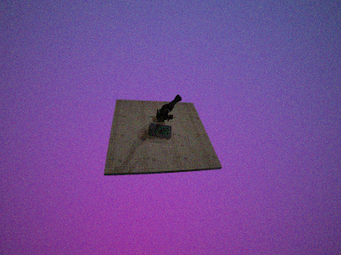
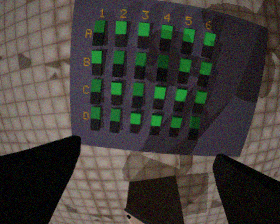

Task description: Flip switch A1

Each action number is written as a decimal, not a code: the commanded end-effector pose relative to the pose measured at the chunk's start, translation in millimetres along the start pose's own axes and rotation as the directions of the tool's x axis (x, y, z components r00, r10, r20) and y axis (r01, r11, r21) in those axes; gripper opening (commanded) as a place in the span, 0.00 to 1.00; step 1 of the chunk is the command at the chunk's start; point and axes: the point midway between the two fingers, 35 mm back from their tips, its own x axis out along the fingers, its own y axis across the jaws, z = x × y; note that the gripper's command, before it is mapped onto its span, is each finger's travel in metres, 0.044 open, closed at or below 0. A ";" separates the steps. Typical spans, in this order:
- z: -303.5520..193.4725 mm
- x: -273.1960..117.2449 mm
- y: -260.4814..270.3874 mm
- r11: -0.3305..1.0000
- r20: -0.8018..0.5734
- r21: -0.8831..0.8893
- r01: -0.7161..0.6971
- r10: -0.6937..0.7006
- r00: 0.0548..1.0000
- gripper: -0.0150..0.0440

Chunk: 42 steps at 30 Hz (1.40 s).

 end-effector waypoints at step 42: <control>64.0 134.0 75.6 0.998 0.093 -0.058 0.015 -0.010 0.996 0.25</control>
